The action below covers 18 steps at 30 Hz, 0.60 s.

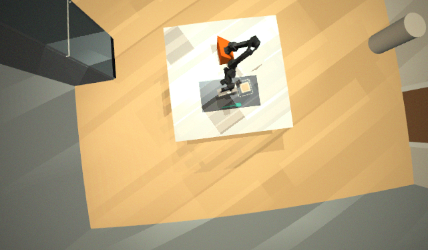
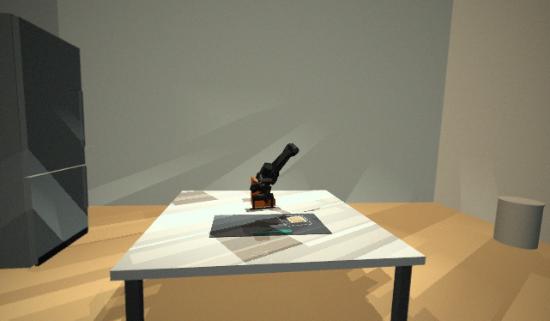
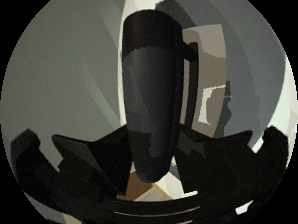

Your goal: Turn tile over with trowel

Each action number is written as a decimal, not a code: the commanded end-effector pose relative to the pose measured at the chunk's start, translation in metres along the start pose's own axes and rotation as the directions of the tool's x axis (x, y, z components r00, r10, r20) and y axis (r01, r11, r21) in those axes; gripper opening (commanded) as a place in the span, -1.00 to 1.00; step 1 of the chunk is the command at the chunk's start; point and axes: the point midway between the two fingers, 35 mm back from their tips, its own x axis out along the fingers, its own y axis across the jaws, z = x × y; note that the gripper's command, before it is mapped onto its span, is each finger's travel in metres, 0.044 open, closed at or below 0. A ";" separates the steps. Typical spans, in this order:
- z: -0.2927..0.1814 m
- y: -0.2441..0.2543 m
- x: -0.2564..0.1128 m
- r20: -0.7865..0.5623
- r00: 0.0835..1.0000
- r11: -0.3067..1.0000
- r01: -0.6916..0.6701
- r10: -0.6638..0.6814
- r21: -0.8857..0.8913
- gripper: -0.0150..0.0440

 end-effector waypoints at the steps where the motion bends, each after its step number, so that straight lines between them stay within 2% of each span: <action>1: 0.000 0.000 0.000 0.001 1.000 1.000 -0.002 0.002 0.000 -0.49; 5: 0.003 0.001 0.001 0.012 1.000 1.000 0.003 -0.003 0.020 -0.49; 18: 0.062 0.001 0.023 0.221 0.968 0.924 0.023 -0.115 0.382 -0.49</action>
